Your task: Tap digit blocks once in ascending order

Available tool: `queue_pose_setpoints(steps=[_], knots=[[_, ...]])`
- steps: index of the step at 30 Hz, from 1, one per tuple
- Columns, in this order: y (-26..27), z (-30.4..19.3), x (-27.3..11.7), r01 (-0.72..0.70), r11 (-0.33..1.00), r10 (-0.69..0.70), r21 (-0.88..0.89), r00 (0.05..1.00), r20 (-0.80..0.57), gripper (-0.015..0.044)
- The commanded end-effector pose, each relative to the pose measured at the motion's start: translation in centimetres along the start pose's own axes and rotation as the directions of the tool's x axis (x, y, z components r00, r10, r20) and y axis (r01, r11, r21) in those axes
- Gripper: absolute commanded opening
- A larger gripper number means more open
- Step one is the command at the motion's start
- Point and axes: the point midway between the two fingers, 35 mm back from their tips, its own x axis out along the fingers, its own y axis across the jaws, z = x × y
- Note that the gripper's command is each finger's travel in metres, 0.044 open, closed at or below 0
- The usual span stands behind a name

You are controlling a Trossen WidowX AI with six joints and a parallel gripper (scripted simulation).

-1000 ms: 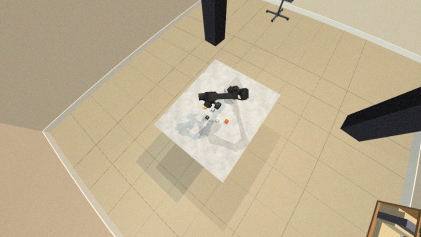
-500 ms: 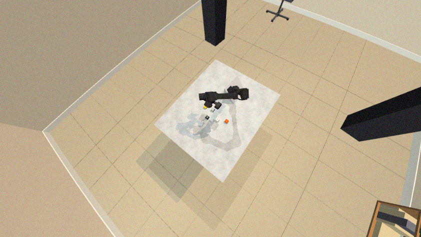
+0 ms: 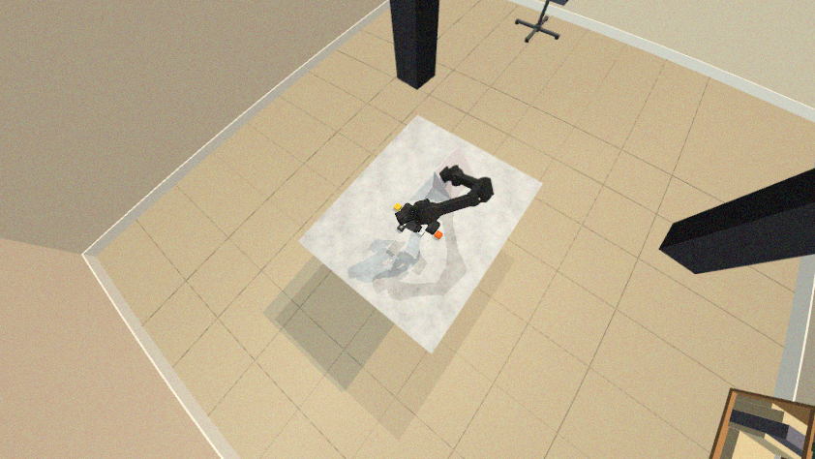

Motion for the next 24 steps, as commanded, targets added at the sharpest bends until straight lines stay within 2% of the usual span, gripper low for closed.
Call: queue_pose_setpoints(steps=[1, 18, 24], knots=[[0.1, 0.1, 0.0, -0.006, 1.000, 0.007, 0.022, 1.000, 0.000, 0.0400], [0.3, 0.0, 0.0, -0.006, 1.000, 0.006, 0.022, 1.000, 0.000, 0.0400], [6.4, -3.3, -0.1, -0.006, 1.000, 0.006, 0.024, 1.000, -0.001, 0.0400]])
